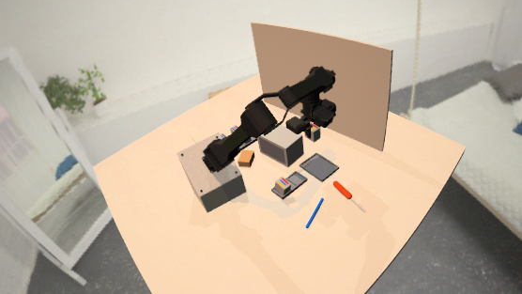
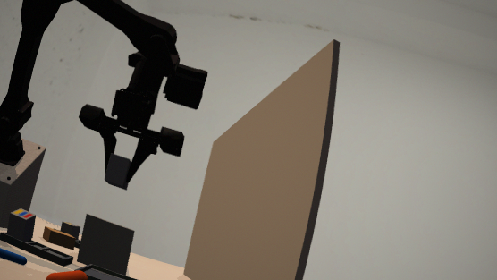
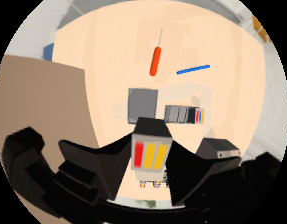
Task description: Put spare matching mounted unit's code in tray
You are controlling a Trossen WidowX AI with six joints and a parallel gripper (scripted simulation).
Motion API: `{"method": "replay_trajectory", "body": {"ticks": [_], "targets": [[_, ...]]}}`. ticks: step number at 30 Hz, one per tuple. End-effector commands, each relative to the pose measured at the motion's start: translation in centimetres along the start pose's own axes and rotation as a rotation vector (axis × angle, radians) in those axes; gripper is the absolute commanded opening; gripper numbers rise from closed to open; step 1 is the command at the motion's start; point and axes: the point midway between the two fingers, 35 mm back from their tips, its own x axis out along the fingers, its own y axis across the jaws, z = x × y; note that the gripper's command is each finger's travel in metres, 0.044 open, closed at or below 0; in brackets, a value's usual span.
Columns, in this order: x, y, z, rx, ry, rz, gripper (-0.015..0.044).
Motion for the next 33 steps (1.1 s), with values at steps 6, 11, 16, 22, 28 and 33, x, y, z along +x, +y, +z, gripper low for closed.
{"method": "replay_trajectory", "body": {"ticks": [6, 11, 16, 22, 28, 33], "targets": [[0.4, 2.5, 0.0, -0.006, -0.004, -0.004, 0.0000], [0.7, 2.5, 0.0, -0.006, -0.003, -0.004, 0.0000], [1.2, 2.7, 0.0, -0.006, -0.002, -0.004, 0.0000], [1.9, 2.8, 0.0, -0.006, -0.001, -0.004, 0.0000], [2.5, 2.9, -0.1, -0.005, 0.001, -0.004, 0.0000], [3.1, 3.0, -0.1, -0.005, 0.001, -0.004, 0.0000]]}}
